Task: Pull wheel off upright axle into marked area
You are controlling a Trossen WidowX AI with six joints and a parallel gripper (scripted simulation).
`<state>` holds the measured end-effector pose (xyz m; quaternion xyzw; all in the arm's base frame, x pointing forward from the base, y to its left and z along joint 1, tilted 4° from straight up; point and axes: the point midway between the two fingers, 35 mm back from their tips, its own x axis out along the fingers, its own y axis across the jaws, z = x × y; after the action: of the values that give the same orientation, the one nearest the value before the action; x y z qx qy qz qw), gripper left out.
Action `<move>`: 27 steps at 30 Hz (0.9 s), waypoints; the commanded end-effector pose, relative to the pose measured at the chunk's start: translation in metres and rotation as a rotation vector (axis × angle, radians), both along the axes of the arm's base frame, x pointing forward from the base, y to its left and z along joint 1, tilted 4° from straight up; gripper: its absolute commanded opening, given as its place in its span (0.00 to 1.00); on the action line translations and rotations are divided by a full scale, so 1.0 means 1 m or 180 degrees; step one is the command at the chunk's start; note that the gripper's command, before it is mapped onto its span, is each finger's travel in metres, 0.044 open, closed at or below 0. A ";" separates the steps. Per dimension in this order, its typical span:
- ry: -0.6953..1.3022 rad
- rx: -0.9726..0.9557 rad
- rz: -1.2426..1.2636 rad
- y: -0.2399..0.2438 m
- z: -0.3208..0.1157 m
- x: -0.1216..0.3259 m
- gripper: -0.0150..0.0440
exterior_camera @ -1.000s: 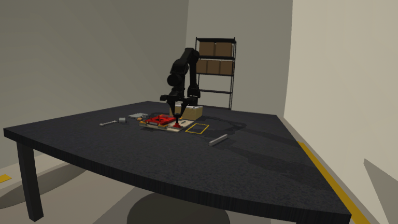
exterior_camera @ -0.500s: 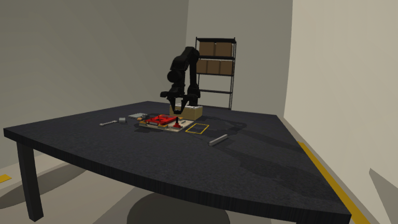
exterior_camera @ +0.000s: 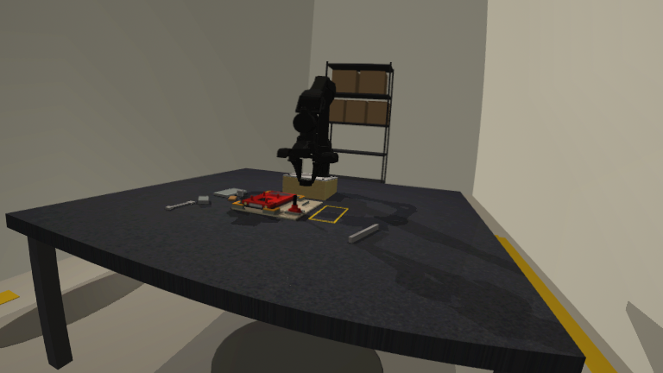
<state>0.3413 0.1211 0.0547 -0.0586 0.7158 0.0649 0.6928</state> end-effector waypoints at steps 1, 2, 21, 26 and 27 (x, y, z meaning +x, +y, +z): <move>-0.0003 0.0026 -0.0008 0.013 0.003 -0.010 0.25; -0.0003 0.0028 -0.0007 0.017 0.003 -0.013 0.25; 0.0009 0.0054 -0.0001 0.063 0.009 -0.061 0.25; 0.0009 0.0054 -0.0001 0.064 -0.002 -0.061 0.25; 0.0009 0.0054 -0.0001 0.064 -0.005 -0.062 0.25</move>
<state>0.2823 0.1840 0.0578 -0.0544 0.7135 0.0712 0.6949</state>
